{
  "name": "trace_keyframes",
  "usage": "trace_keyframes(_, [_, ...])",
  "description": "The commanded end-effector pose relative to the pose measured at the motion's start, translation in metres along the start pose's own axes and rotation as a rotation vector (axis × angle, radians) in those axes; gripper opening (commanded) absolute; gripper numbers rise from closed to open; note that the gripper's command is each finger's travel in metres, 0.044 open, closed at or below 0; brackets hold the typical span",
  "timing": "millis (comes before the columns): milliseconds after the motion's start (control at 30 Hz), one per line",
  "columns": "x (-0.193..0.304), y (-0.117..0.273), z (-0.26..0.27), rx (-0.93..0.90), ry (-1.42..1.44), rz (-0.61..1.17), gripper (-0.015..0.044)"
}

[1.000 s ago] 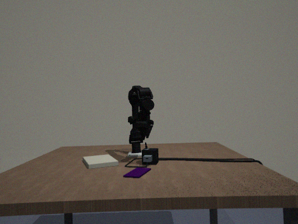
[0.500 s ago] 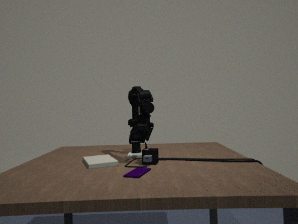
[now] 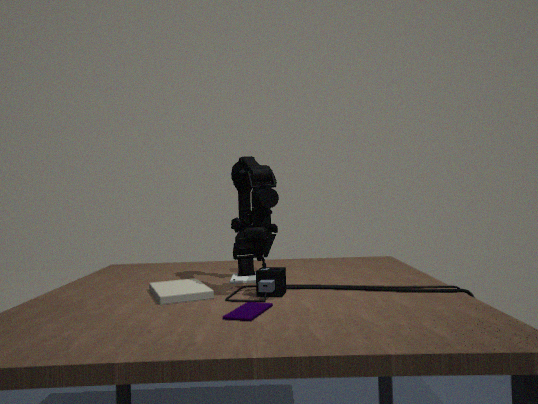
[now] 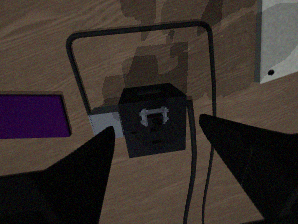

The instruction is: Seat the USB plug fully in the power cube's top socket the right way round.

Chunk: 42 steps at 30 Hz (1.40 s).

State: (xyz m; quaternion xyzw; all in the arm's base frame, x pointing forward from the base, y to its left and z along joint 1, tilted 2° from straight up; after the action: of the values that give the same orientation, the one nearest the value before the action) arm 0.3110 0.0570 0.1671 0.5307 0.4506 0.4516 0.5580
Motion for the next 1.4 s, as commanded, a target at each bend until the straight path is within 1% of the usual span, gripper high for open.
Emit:
trace_keyframes(0, [0.0000, 0.0003, 0.0002, -0.001, 0.000, 0.000, 0.0309])
trace_keyframes(367, [0.0000, 0.0003, 0.0002, -0.001, 0.000, 0.000, 0.0020])
trace_keyframes(467, [0.0000, 0.0003, 0.0002, -0.001, 0.000, 0.000, 0.0000])
trace_keyframes(1000, [0.0000, 0.0000, 0.0001, 0.000, 0.000, 0.000, 0.0000])
trace_keyframes(1367, [0.0000, 0.0069, 0.0001, 0.000, 0.000, 0.000, 0.0000])
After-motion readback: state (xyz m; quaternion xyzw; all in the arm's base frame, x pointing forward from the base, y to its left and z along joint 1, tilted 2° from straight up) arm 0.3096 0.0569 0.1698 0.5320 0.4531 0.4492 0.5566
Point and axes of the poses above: the point midway between the two fingers, 35 mm back from their tips, its own y axis back along the fingers, its own z axis across the jaws, x = y × z, the point moved 3 cm from there along y, back along the fingers, and after that the axes turned 5 degrees about y, right-handed, at the moved point
